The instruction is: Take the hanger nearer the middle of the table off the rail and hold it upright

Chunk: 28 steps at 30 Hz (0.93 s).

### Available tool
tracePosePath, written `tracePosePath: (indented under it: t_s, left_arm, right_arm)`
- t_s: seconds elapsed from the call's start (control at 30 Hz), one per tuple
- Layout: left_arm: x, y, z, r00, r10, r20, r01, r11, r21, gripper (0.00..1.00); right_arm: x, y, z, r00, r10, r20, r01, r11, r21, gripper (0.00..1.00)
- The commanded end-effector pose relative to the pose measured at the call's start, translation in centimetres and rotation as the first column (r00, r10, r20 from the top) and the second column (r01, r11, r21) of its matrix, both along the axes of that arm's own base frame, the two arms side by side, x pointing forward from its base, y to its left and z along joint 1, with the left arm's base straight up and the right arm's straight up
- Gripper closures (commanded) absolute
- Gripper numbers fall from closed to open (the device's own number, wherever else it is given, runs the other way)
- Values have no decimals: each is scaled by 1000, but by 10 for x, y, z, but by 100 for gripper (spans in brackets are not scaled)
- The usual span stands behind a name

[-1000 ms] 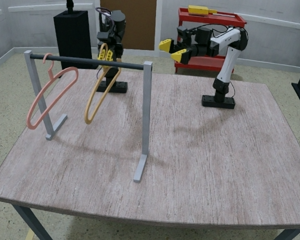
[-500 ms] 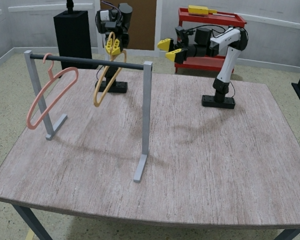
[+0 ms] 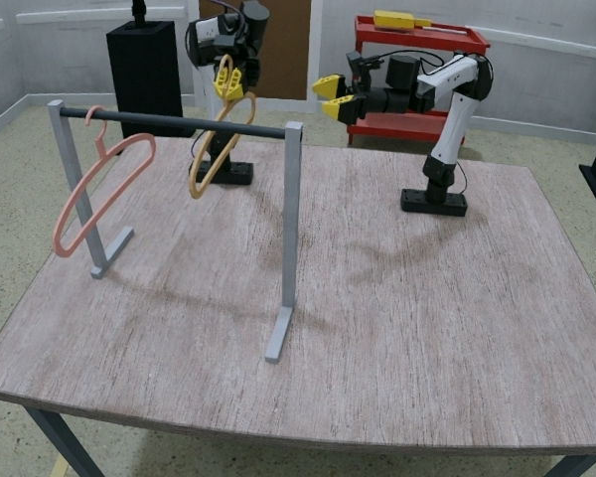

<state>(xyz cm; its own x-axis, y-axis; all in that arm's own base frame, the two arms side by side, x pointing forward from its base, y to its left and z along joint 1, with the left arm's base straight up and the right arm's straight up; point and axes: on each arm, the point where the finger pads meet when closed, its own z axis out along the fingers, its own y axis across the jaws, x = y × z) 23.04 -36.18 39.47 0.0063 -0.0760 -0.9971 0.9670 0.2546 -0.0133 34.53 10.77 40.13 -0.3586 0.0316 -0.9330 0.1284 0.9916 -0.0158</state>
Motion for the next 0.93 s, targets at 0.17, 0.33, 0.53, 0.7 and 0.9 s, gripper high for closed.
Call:
tracePosePath:
  t_s: [0.17,0.33,0.53,0.7,0.9]
  left_arm:
    - [-6,-2,17,999,-34,17,35,999,-23,0]
    - [-5,-2,17,999,-31,17,32,999,-24,0]
    - [-5,-2,17,999,-31,17,31,999,-24,0]
    - [-5,-2,17,999,-31,17,31,999,-24,0]
    - [-5,-2,17,999,-31,17,31,999,-24,0]
  right_arm:
    - [-5,-5,12,999,-21,39,19,999,28,100]
    - [-5,-5,12,999,-21,39,19,999,28,100]
    - [-5,-5,12,999,-20,39,19,999,27,100]
    - [-5,-5,12,999,-20,39,19,999,27,100]
    - [-5,-5,12,999,-20,39,19,999,27,100]
